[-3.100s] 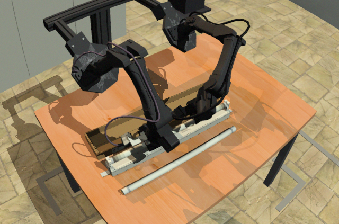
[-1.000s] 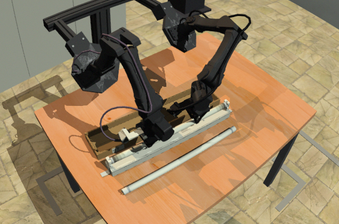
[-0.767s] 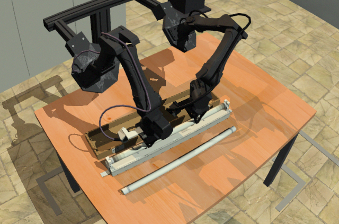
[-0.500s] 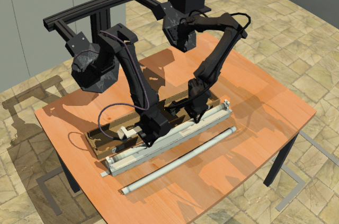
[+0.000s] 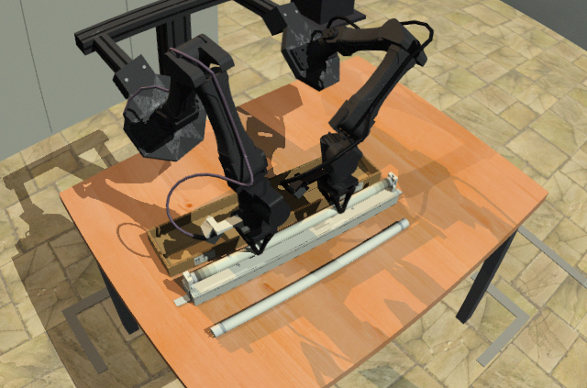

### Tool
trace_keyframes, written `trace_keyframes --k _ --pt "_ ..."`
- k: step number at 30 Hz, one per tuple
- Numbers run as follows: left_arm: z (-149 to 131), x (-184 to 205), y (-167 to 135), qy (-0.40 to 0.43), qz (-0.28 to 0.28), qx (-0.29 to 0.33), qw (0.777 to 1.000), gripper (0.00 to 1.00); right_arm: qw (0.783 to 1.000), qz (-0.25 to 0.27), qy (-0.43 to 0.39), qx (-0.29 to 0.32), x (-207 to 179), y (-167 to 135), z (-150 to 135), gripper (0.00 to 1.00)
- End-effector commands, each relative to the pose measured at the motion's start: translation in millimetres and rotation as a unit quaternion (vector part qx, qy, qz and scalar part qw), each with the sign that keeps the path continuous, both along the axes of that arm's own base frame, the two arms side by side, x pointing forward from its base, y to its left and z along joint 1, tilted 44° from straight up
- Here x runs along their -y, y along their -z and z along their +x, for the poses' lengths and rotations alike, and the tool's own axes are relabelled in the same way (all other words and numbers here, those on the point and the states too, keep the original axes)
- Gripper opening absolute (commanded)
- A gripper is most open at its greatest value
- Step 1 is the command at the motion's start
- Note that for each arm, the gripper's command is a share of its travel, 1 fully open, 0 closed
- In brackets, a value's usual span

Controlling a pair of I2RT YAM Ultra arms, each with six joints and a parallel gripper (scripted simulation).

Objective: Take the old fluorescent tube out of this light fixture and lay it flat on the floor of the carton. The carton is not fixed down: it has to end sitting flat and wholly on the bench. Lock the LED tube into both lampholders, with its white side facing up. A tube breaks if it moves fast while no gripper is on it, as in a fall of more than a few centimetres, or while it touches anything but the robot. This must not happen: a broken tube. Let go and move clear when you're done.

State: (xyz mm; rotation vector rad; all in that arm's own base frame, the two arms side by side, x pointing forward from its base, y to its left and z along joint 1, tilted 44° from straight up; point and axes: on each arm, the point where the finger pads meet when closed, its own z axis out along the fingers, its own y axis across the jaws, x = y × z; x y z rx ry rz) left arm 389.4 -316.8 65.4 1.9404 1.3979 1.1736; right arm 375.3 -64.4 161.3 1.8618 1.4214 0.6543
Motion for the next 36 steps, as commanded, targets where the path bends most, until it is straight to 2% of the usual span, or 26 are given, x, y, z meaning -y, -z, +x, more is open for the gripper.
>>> trace_keyframes --k 1,5,6,12,15,19,21,25,26,27,36 --pt "-14 13 -10 0.032 -0.001 0.029 0.999 0.11 1.0 -0.018 0.002 0.02 0 -5 -6 0.11" --pt "-15 12 -9 0.038 -0.001 0.043 0.998 0.11 0.999 -0.022 0.002 0.033 0 -3 -8 0.11" --pt "-19 7 -1 0.036 0.011 0.025 0.999 0.11 1.0 -0.019 0.005 0.013 2 5 -14 0.11" --pt "-19 9 -5 0.041 0.006 0.04 0.998 0.11 0.999 -0.022 0.006 0.024 3 4 -14 0.11" --pt "-23 2 11 0.039 0.031 0.023 0.998 0.11 1.0 -0.018 0.006 0.018 -1 7 -17 0.11" --pt "-22 2 21 0.04 0.04 0.023 0.998 0.11 0.999 -0.024 0.004 0.024 0 5 -16 0.11" --pt "-20 5 12 0.04 0.026 0.036 0.998 0.11 0.999 -0.025 0.002 0.028 -1 5 -15 0.11" --pt "-23 4 18 0.041 0.033 0.029 0.998 0.11 0.999 -0.023 0.006 0.025 1 7 -17 0.11" --pt "-17 7 7 0.042 0.014 0.05 0.998 0.11 0.999 -0.027 0.008 0.033 3 6 -15 0.11" --pt "-20 8 16 0.046 0.022 0.047 0.998 0.11 0.999 -0.029 0.003 0.042 -1 2 -14 0.11" --pt "-18 9 10 0.057 0.014 0.081 0.995 0.11 0.996 -0.039 0.004 0.081 1 -1 -10 0.11"
